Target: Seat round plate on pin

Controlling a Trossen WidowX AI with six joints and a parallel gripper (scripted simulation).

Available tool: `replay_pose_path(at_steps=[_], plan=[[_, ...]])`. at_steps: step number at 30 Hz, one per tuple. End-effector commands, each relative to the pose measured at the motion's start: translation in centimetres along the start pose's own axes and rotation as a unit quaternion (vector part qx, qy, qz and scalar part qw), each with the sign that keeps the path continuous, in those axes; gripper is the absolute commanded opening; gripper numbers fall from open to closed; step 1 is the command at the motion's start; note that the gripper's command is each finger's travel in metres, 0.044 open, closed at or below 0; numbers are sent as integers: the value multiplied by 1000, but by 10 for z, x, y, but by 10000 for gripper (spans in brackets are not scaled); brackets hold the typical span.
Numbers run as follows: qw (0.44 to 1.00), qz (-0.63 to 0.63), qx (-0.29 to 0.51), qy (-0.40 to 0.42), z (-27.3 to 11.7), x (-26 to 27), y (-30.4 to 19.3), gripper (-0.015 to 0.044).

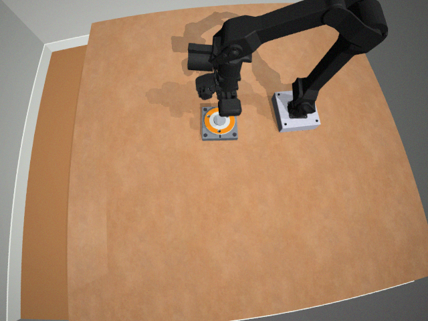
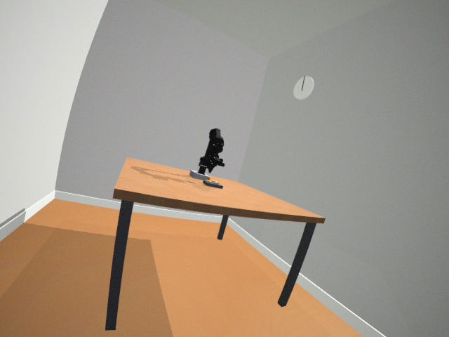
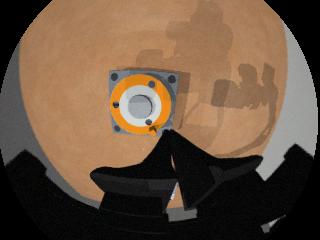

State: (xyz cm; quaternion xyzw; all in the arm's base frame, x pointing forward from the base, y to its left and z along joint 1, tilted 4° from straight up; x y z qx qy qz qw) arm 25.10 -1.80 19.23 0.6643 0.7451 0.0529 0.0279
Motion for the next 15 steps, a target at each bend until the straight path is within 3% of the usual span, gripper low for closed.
replay_pose_path(at_steps=[1, 6, 15], plan=[[1000, -7, 24, 10, 0, 0, -10, 0], [1000, -7, 24, 10, 3, 0, -10, 0], [1000, -7, 24, 10, 45, 1, -13, 0]])
Point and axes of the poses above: the point midway between the two fingers, 35 mm back from their tips, its own z axis out along the fingers, its own x axis across the jaws, y = z × x, the point moved 10 cm from there along -z, back along the fingers, and after that the axes turned 2 degrees about -z, right-handed, at the moved point
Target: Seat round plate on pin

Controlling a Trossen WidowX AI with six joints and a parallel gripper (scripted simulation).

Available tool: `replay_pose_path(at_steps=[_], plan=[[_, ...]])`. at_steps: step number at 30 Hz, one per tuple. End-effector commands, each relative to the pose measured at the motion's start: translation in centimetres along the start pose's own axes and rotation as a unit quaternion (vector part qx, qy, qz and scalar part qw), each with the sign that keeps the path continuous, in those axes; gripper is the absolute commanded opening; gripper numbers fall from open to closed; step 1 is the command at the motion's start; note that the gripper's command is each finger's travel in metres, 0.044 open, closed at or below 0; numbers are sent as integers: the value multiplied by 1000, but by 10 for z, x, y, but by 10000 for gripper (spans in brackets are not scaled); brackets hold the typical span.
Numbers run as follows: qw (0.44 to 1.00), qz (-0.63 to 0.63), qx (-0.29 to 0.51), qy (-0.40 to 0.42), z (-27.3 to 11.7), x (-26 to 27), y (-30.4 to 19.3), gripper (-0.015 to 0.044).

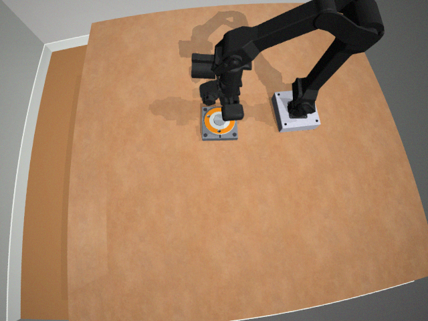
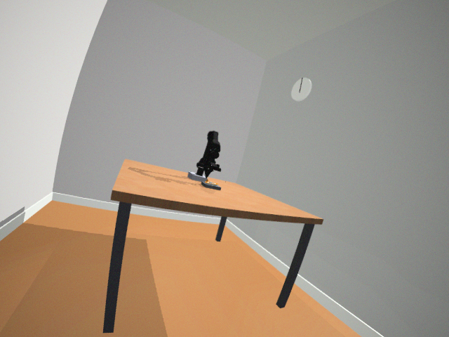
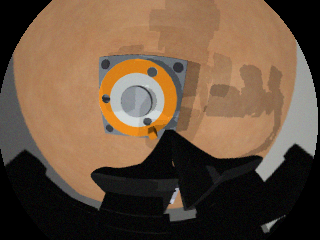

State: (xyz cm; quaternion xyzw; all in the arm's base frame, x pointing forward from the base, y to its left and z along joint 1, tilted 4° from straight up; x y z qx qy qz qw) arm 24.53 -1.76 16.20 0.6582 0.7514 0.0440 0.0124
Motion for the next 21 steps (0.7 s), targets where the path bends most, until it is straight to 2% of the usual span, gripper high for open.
replay_pose_path(at_steps=[1, 21], plan=[[1000, 2, 7, 4, 18, 1, -3, 0], [1000, 2, 7, 5, 19, 19, -16, 0]])
Point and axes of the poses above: the point midway between the two fingers, 35 mm back from their tips, its own z axis out along the fingers, its own x axis across the jaws, y = z × x, the point moved 10 cm from there along -z, back along the fingers, and after that the axes turned 2 degrees about -z, right-handed, at the moved point
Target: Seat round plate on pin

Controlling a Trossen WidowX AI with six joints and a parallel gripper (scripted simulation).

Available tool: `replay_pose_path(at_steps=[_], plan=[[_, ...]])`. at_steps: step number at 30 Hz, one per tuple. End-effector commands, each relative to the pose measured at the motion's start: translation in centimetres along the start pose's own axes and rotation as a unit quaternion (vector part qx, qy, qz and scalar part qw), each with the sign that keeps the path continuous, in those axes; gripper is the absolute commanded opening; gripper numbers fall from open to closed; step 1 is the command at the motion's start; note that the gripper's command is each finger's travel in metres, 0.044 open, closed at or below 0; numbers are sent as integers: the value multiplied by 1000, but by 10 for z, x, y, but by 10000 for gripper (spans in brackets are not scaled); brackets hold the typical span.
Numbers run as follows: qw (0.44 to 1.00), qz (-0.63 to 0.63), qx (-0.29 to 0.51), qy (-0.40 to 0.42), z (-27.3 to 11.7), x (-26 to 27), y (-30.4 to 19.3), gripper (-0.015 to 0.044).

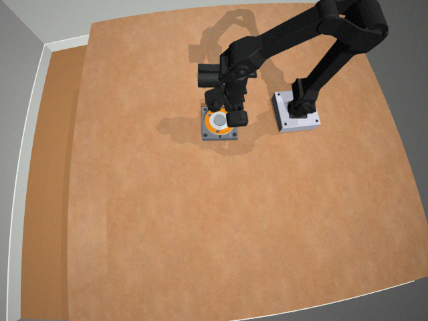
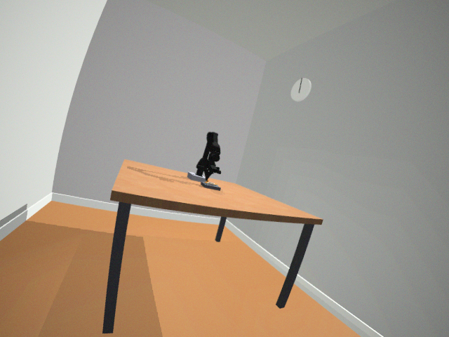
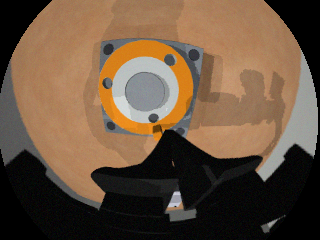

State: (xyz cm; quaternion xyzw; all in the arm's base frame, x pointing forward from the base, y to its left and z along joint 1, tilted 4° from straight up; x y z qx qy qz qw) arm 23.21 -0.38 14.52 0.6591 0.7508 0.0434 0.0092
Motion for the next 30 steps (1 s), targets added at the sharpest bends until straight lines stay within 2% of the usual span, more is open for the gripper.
replay_pose_path(at_steps=[1, 30], plan=[[1000, 0, 5, 3, 3, 5, -4, 0], [1000, 1, 5, 4, 2, 36, -5, 0]])
Point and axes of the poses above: the point midway between the two fingers, 35 mm back from their tips, its own z axis out along the fingers, its own x axis across the jaws, y = z × x, the point moved 10 cm from there along -z, back along the fingers, and after that the axes turned 2 degrees about -z, right-handed, at the moved point
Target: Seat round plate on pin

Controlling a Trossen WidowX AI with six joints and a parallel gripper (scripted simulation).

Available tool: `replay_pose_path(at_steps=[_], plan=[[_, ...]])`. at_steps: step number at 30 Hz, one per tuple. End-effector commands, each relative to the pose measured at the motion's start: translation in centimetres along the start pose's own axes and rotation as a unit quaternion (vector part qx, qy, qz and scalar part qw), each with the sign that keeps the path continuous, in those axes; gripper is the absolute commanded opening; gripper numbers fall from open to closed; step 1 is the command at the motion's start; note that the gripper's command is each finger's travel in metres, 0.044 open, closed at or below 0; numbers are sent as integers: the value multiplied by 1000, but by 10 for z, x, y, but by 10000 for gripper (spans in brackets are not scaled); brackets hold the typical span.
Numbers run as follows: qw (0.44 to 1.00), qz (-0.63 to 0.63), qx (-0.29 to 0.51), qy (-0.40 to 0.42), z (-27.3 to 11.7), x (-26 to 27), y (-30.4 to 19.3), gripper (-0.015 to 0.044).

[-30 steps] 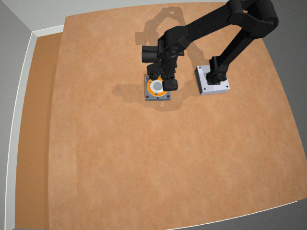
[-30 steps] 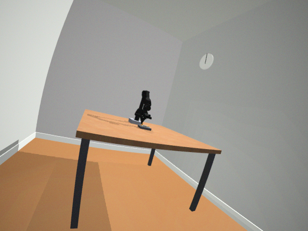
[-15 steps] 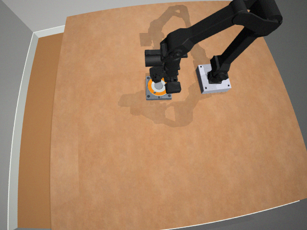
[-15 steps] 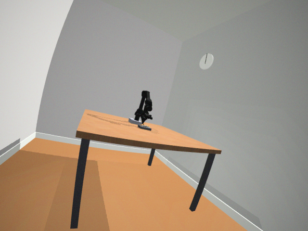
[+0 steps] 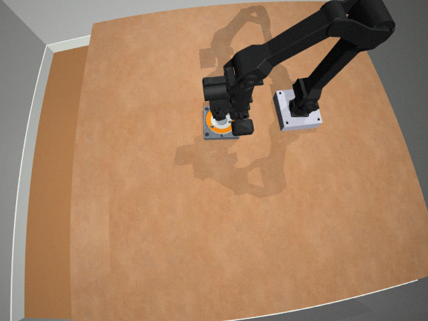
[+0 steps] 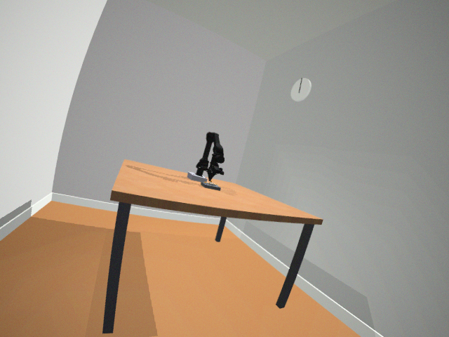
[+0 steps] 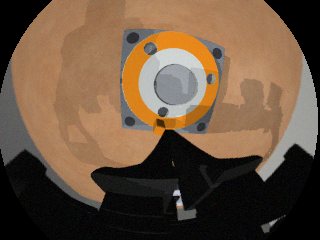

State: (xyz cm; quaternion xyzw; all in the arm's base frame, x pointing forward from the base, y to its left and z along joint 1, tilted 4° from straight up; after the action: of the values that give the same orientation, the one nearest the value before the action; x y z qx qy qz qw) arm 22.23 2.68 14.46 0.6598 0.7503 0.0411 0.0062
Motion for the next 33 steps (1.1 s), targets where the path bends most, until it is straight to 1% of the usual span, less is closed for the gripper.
replay_pose_path(at_steps=[1, 33], plan=[[1000, 0, 1, 4, 0, 6, 1, 0], [1000, 0, 0, 5, -5, 40, 31, 0]])
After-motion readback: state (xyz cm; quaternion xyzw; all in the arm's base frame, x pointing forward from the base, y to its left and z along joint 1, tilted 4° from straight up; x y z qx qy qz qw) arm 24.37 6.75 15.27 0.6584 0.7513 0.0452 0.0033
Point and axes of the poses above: the point midway between the two fingers, 35 mm back from their tips, its own z axis out along the fingers, its own x axis across the jaws, y = z × x, the point moved 10 cm from there along -z, back along the fingers, and after that the axes turned 2 degrees about -z, right-handed, at the moved point
